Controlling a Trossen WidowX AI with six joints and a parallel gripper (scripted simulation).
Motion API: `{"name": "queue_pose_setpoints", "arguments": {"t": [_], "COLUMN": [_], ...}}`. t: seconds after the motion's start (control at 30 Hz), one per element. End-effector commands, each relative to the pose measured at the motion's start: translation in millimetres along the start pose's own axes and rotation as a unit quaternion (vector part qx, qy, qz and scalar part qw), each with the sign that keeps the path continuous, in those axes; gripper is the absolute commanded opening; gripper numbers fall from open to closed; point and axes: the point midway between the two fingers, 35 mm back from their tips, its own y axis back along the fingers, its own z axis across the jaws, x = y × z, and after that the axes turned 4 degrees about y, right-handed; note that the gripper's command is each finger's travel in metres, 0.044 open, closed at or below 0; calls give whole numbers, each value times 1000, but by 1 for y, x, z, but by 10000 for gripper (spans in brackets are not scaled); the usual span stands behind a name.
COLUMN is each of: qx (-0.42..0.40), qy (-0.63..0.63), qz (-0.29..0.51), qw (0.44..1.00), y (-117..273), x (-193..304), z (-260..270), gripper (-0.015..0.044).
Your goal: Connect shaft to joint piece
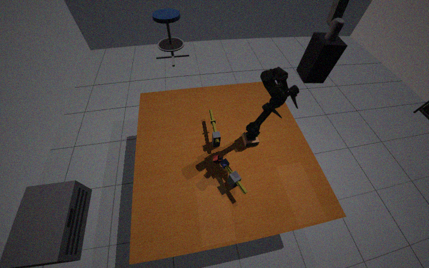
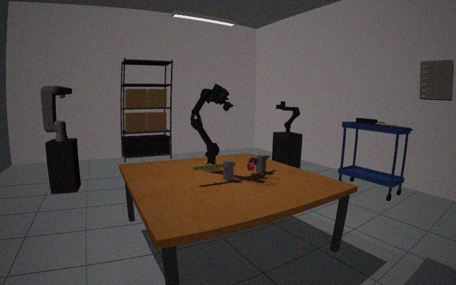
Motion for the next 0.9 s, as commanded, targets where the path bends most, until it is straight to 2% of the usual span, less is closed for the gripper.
{"name": "queue_pose_setpoints", "arguments": {"t": [0.0, 0.17, 0.43, 0.87], "qx": [0, 16, 103, 244], "qy": [0, -14, -72, -140], "qz": [0, 2, 11, 54], "qw": [1000, 1000, 992, 958], "y": [0, -2, -6, -11], "x": [0, -6, -24, -46], "z": [0, -12, -66, -184], "gripper": [426, 440, 440, 440]}}
